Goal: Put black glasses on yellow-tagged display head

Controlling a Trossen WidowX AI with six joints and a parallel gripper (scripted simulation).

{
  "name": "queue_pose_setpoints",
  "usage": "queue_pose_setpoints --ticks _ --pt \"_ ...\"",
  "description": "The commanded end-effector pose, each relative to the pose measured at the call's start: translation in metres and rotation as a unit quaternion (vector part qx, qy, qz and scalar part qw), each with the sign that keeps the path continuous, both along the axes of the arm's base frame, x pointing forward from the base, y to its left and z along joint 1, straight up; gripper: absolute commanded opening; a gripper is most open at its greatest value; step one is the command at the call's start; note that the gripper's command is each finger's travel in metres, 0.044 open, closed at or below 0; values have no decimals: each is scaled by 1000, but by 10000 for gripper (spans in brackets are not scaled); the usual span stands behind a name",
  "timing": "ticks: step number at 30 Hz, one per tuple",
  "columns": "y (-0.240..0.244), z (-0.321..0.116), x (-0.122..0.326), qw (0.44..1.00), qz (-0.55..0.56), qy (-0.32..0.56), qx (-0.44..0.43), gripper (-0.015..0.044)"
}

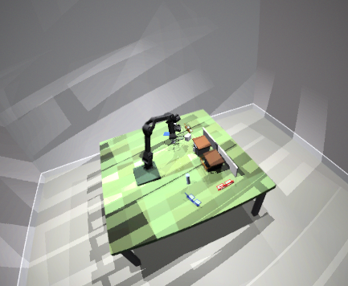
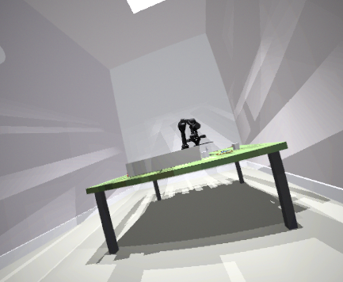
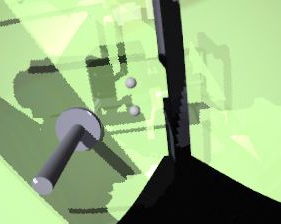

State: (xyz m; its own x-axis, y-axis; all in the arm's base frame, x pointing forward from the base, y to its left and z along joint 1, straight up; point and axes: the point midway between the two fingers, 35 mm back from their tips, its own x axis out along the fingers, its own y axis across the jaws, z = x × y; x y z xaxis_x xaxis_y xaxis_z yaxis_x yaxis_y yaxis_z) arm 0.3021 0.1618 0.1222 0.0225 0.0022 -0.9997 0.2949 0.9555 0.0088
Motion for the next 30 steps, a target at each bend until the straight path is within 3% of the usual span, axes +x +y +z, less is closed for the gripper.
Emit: queue_pose_setpoints --ticks 1,8,30 --pt "1 20 -2 1000 -2 -4 3 0" --pt "-8 21 1 1000 27 -4 2 0" --pt "-89 21 17 959 284 -5 -9 0"
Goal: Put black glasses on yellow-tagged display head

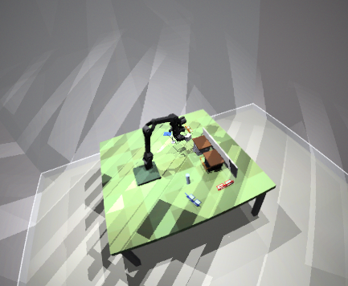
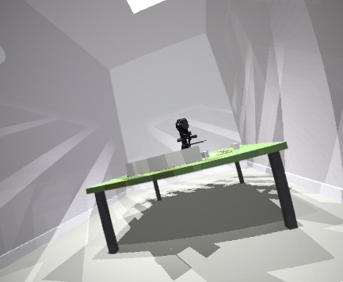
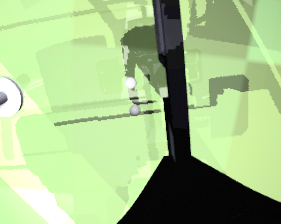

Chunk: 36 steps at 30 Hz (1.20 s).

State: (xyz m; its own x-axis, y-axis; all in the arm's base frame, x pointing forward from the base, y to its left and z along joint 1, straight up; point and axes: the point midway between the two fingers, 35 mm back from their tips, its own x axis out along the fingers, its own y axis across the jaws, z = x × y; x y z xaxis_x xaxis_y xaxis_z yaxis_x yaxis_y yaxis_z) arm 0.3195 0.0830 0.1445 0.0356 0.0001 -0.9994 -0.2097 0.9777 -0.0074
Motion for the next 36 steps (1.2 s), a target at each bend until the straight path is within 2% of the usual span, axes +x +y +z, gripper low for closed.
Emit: queue_pose_setpoints --ticks 1,18,36 --pt "-14 -1 0 999 45 1 -2 0" --pt "-75 -1 -2 970 245 2 -12 0" --pt "-136 -1 -17 895 445 5 -21 0"
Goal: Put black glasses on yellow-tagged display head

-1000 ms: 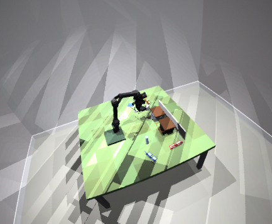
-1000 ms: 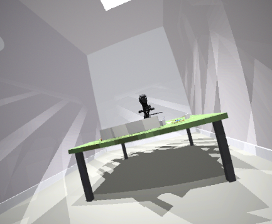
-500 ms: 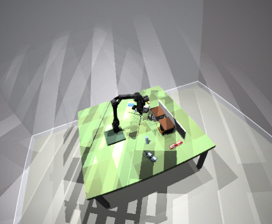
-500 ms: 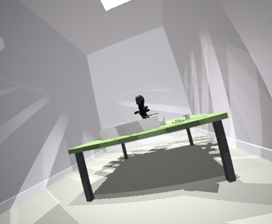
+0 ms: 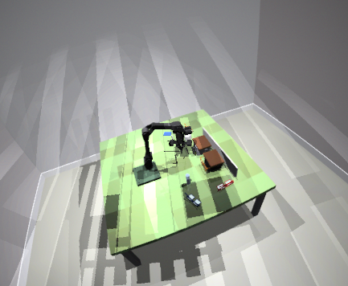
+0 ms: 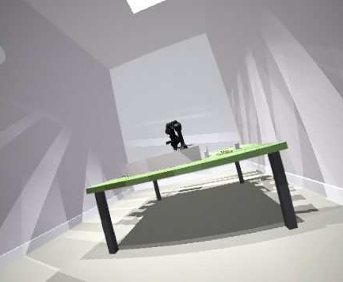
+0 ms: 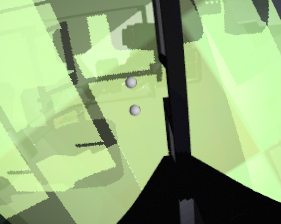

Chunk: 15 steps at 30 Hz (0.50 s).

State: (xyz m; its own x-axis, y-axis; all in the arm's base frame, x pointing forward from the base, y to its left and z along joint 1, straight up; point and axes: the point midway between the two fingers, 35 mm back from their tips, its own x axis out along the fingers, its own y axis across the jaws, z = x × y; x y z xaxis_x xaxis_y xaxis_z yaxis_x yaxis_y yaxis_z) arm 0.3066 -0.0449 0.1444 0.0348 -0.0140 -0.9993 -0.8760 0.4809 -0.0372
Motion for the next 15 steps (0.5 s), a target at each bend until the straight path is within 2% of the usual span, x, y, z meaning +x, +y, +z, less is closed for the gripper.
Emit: queue_pose_setpoints --ticks 1,6,15 --pt "-12 -1 -5 999 45 3 -1 0" --pt "-25 -2 -11 996 94 4 -4 0" --pt "-26 -6 -10 995 97 4 -4 0"
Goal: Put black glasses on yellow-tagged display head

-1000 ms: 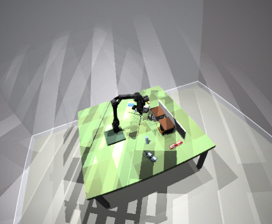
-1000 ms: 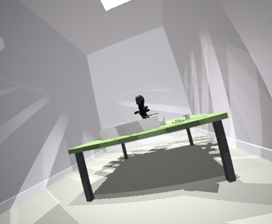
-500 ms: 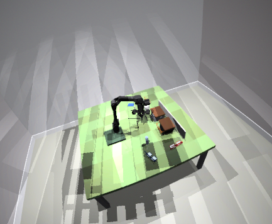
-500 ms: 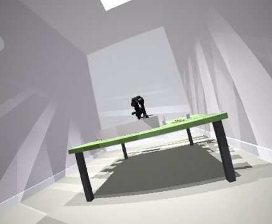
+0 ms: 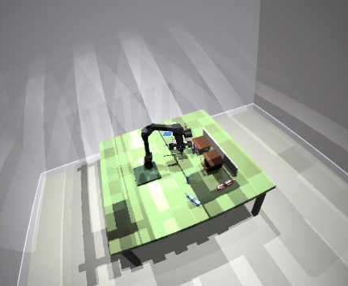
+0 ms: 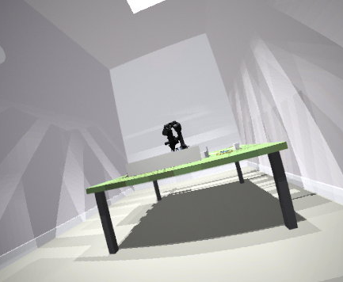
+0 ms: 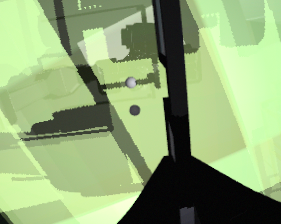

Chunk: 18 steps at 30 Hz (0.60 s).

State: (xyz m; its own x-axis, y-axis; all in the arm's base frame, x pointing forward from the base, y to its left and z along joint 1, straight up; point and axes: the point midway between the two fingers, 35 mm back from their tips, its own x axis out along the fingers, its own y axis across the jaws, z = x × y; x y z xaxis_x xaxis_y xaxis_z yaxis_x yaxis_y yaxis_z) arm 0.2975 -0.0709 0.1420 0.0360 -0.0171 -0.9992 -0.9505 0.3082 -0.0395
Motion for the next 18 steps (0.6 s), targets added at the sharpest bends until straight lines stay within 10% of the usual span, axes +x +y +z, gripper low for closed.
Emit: queue_pose_setpoints --ticks 1,18 --pt "0 -5 -1 1000 3 3 1 0" --pt "-1 -19 2 1000 4 3 1 0"
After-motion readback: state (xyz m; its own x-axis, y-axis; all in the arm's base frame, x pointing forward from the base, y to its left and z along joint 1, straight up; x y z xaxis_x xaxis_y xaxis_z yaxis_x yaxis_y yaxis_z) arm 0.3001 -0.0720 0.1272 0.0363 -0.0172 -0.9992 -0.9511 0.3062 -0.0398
